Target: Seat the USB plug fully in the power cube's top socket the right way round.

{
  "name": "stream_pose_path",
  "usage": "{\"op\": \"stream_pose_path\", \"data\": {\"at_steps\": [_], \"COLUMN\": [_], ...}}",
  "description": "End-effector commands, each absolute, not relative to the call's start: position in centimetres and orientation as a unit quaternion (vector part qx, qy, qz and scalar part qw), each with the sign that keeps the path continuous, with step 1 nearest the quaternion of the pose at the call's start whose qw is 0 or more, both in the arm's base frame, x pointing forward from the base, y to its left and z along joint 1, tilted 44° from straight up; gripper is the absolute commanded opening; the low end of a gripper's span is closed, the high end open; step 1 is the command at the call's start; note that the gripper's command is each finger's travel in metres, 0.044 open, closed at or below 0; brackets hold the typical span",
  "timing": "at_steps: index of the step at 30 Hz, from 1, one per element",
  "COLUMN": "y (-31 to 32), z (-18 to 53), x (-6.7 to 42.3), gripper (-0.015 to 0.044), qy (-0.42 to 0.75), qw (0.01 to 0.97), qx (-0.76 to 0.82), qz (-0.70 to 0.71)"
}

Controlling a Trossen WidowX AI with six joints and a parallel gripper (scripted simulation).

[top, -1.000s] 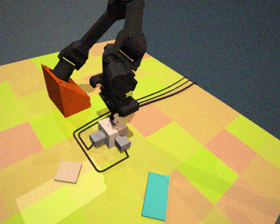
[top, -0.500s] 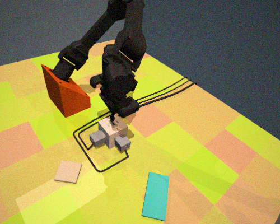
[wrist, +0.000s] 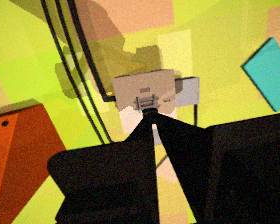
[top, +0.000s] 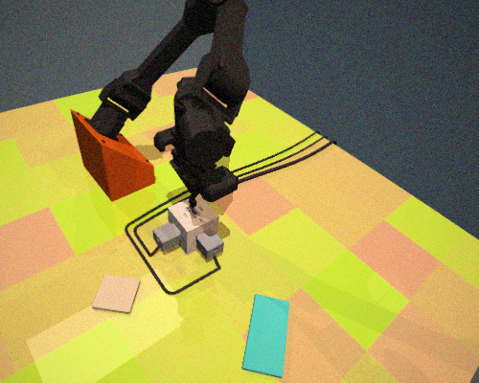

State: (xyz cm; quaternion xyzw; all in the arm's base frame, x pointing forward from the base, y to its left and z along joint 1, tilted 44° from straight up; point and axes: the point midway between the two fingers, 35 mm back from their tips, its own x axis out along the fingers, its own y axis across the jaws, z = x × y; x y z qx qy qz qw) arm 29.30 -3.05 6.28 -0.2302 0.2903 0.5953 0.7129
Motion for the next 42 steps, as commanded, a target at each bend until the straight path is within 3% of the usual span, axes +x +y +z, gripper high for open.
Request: {"op": "stream_pose_path", "data": {"at_steps": [1,42], "y": [-2.96,-2.50], "z": [6.21,5.98], "x": [29.28,29.39], "gripper": [0.0000,0.0000], "qy": [0.291,0.284], "qw": [0.715,0.719], "qx": [-0.225,-0.216], "qz": [0.595,0.596]}}
